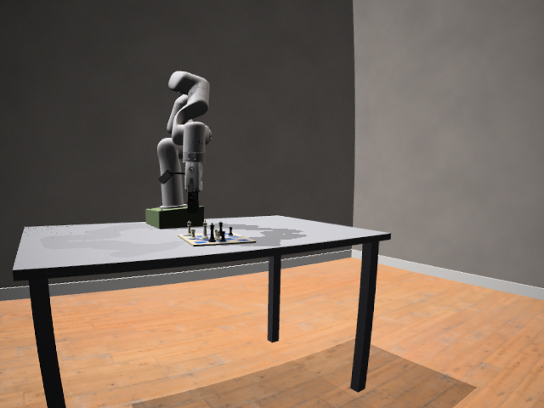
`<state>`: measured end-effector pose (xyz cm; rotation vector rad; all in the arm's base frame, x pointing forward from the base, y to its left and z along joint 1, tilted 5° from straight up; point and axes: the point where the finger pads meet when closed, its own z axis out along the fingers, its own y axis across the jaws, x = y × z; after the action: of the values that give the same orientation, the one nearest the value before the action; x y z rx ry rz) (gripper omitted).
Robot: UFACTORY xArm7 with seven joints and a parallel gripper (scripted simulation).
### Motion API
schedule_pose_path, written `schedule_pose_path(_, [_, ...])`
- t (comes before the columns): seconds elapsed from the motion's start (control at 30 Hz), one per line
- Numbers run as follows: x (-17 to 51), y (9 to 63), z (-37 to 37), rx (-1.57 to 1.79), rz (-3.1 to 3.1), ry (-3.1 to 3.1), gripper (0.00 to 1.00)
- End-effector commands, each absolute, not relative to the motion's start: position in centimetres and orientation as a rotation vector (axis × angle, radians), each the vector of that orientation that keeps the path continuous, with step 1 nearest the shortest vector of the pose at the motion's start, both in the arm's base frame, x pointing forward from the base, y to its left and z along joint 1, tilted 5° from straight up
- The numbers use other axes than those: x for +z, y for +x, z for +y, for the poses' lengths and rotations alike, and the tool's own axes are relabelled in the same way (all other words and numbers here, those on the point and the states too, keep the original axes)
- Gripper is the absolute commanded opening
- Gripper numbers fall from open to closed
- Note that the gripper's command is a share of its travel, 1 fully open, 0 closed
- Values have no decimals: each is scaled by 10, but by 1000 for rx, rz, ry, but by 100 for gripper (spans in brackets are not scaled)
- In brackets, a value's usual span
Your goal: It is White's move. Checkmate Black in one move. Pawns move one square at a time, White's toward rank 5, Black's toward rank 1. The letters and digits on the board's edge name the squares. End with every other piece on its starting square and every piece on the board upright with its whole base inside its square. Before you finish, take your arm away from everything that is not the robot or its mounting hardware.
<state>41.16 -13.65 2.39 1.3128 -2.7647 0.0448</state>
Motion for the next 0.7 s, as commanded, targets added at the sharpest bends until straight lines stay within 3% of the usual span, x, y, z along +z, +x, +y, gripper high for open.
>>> schedule_pose_path(0.0, [25,413,-137,48,-2767,1314,37])
schedule_pose_path(0.67, [15,413,-138,48,-2767,1314,37])
